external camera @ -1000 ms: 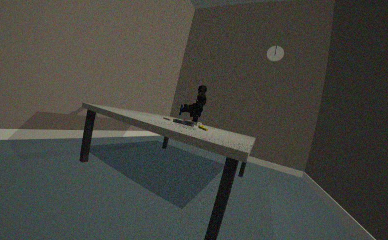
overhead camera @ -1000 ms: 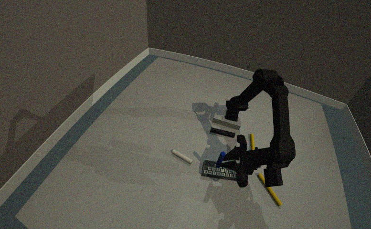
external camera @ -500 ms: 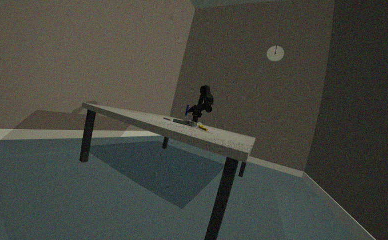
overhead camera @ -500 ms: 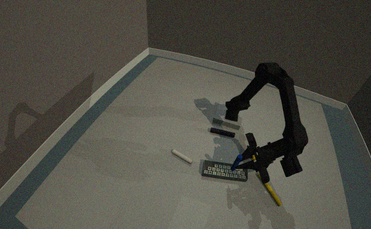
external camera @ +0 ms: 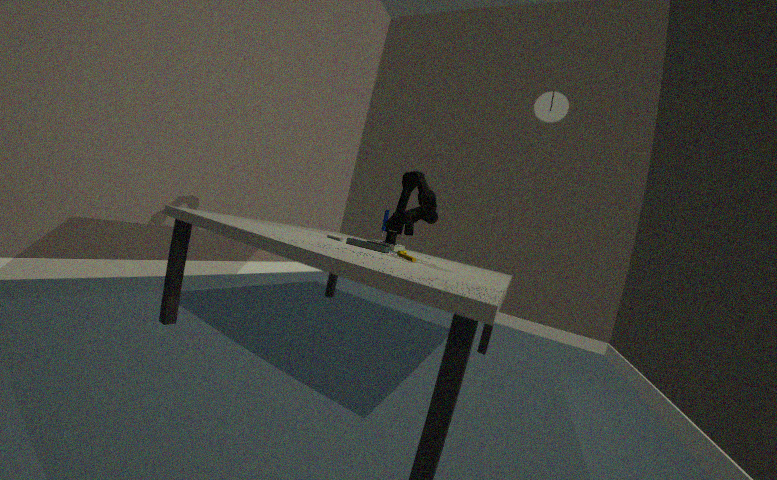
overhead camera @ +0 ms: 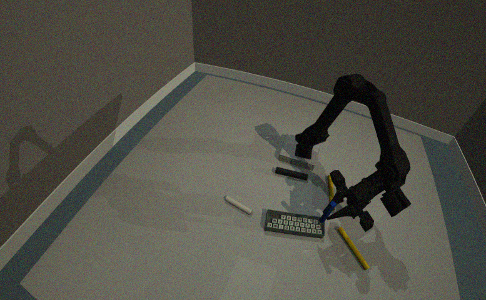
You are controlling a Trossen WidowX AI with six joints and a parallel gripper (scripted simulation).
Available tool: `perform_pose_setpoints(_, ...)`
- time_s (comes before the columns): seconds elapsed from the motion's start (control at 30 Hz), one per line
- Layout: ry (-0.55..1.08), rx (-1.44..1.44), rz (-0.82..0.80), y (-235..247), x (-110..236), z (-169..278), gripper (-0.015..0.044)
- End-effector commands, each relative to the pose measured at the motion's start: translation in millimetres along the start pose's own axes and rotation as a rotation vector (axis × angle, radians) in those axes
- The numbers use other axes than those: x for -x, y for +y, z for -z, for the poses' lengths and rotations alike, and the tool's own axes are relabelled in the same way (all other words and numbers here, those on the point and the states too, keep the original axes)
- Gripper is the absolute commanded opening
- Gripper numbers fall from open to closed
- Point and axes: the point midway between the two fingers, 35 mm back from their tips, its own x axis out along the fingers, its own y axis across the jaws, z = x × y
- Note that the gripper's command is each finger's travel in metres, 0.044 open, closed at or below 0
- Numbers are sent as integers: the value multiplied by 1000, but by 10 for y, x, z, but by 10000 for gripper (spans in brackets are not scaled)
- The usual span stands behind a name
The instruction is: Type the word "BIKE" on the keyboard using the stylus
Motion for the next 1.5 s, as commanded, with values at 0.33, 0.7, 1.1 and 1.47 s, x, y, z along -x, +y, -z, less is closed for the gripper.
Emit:
perform_pose_setpoints(0.33,8,10,9,7,-72,-151,0)
perform_pose_setpoints(0.7,8,10,9,13,-164,-314,53)
perform_pose_setpoints(1.1,8,10,9,14,-178,-340,81)
perform_pose_setpoints(1.47,8,10,9,15,-212,-399,81)
